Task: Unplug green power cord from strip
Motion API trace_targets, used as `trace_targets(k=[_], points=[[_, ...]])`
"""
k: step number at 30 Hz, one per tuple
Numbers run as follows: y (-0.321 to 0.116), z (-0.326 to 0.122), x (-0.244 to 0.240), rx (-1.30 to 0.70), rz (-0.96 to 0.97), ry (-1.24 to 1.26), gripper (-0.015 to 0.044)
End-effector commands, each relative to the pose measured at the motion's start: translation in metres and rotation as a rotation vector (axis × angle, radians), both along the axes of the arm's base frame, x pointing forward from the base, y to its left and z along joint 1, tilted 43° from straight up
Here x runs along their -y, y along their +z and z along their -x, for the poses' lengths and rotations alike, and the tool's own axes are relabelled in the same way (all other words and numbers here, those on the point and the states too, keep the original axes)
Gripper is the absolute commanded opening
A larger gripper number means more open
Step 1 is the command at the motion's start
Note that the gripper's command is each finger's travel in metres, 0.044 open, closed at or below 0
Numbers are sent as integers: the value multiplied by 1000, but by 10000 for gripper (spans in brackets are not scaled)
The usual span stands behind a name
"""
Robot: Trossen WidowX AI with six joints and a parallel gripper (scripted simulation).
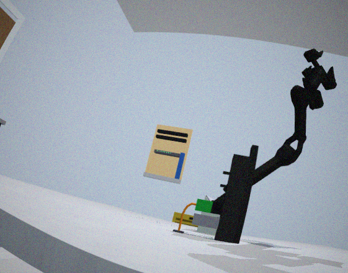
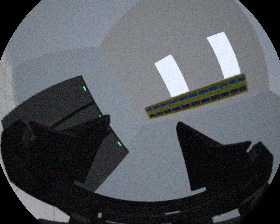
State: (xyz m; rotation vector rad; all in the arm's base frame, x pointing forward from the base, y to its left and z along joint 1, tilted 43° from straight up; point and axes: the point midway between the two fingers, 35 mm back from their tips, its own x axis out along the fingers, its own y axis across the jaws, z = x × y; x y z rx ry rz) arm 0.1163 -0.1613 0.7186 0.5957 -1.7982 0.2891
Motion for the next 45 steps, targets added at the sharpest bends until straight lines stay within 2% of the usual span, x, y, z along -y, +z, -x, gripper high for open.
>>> trace_targets(k=[1, 9, 17, 29, 37, 45], points=[[-1, -2, 1, -8, -1, -1, 374], [-35, -97, 47, -349, -106, -22, 164], [-103, -189, 98, -726, -251, -4, 160], [-258, -291, 143, -1293, -450, 109, 160], [-385, -323, 141, -1673, -596, 225, 160], [-507, -321, 116, -2027, -726, 412, 160]])
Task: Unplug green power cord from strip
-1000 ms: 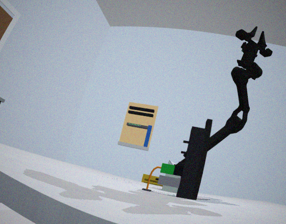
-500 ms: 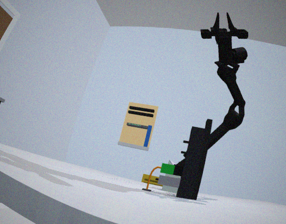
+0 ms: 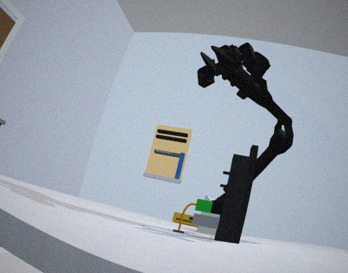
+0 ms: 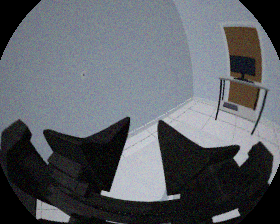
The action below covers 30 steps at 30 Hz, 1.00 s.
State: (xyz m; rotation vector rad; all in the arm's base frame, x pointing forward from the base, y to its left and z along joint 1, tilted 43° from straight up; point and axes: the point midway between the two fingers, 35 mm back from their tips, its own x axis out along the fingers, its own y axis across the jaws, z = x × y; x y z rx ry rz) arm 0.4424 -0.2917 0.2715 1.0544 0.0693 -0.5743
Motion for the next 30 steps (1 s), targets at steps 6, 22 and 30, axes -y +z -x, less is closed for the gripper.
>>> trace_targets(k=[6, 22, 30], points=[[-147, 27, -50, -406, -331, 171, 160], [-268, 157, -197, -976, -1173, 410, 160], [-268, 162, -203, -993, -1213, 414, 160]])
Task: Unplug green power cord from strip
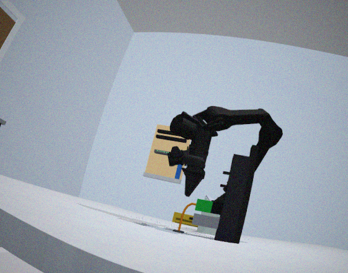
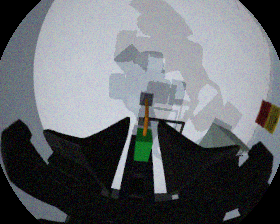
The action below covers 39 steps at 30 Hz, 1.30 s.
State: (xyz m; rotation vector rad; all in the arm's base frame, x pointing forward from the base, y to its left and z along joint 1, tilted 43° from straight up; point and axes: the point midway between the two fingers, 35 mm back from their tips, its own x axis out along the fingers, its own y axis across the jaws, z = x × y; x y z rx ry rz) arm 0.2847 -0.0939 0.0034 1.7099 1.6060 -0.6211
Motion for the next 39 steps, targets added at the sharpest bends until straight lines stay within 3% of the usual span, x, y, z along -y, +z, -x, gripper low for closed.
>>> trace_targets(k=[1, 39], points=[[0, 4, -5, -17, -30, 1, 160], [24, 8, -37, -18, -32, 1, 160]])
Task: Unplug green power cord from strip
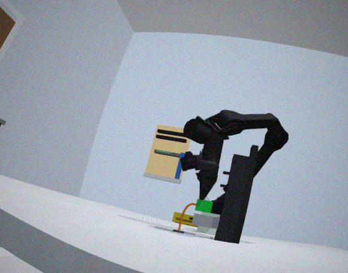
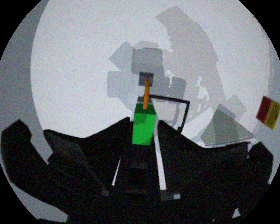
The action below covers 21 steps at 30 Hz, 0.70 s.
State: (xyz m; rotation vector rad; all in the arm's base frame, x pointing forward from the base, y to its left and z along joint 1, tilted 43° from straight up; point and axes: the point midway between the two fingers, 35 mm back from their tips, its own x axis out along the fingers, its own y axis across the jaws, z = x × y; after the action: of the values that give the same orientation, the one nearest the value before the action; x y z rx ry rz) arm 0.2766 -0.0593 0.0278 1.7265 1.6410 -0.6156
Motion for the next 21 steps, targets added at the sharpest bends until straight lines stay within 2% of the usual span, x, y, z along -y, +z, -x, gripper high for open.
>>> trace_targets(k=[1, 9, 13, 21], points=[[-1, 0, -3, 2, -2, -4, 160], [-7, -1, -8, 2, -2, -4, 160], [-5, -1, -7, 5, 2, 2, 55], [-5, -1, -7, 5, 2, 2, 2]])
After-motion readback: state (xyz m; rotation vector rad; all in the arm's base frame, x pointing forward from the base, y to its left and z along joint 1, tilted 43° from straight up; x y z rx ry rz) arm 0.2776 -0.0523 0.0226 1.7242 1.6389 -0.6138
